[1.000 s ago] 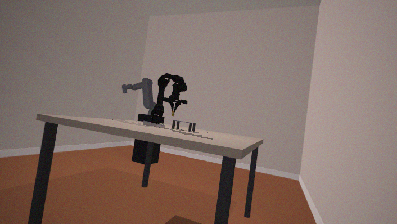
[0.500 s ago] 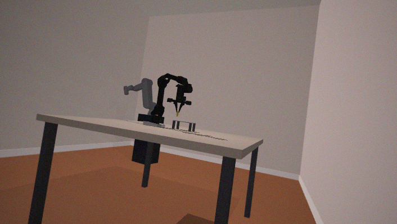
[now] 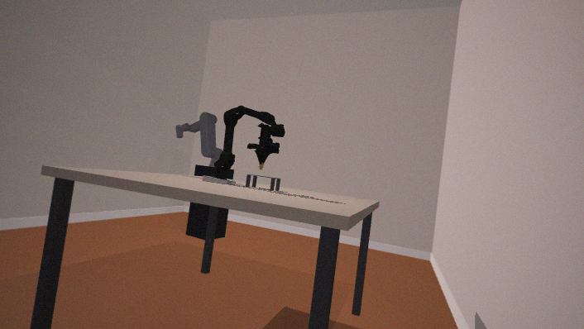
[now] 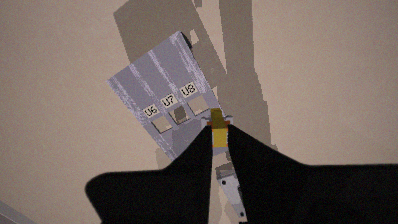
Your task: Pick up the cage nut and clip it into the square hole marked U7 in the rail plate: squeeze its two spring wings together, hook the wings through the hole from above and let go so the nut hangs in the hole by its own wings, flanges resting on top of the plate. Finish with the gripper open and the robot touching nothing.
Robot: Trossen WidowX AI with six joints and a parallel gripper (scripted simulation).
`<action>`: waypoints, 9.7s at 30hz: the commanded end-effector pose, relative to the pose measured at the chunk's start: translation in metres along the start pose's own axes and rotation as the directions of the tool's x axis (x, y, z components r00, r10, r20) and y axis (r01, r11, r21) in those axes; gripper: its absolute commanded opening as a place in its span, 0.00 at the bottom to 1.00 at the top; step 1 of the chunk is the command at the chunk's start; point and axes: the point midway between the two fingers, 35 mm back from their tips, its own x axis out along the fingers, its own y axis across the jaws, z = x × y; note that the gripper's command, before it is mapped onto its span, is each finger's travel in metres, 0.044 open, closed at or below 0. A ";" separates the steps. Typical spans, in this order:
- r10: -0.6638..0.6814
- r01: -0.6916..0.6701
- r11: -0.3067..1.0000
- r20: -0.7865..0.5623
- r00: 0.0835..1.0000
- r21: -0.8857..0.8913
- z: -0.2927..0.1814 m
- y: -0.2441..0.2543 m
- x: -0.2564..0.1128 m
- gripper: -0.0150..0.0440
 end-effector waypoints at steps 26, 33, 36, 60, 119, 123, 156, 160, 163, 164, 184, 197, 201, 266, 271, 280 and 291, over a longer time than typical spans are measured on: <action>0.006 -0.011 0.900 -0.013 1.000 -0.436 -0.013 0.041 0.013 0.31; 0.009 -0.016 0.900 -0.018 1.000 -0.436 -0.013 0.042 0.019 0.31; 0.009 -0.016 0.900 -0.018 1.000 -0.436 -0.012 0.042 0.021 0.31; 0.008 -0.015 0.900 -0.017 1.000 -0.436 -0.013 0.042 0.043 0.31; 0.025 -0.034 0.900 -0.026 0.999 -0.436 -0.015 0.046 0.045 0.31; 0.027 -0.036 0.899 -0.027 0.999 -0.436 -0.015 0.046 0.045 0.31; 0.070 -0.084 0.897 -0.049 0.996 -0.434 -0.014 0.044 0.046 0.31; 0.074 -0.088 0.896 -0.050 0.996 -0.434 -0.014 0.044 0.046 0.31; 0.079 -0.094 0.896 -0.053 0.995 -0.434 -0.014 0.044 0.047 0.31; 0.079 -0.094 0.896 -0.053 0.995 -0.434 -0.014 0.044 0.047 0.31; 0.109 -0.128 0.892 -0.067 0.992 -0.433 -0.013 0.043 0.048 0.31; 0.117 -0.136 0.891 -0.071 0.991 -0.432 -0.013 0.043 0.048 0.31; 0.117 -0.136 0.891 -0.071 0.991 -0.432 -0.013 0.043 0.048 0.31; 0.207 -0.236 0.874 -0.115 0.972 -0.424 -0.010 0.038 0.051 0.31; 0.217 -0.248 0.872 -0.120 0.969 -0.423 -0.010 0.038 0.051 0.31; 0.228 -0.260 0.869 -0.125 0.965 -0.422 -0.010 0.037 0.051 0.31; 0.245 -0.278 0.864 -0.133 0.960 -0.420 -0.010 0.036 0.052 0.31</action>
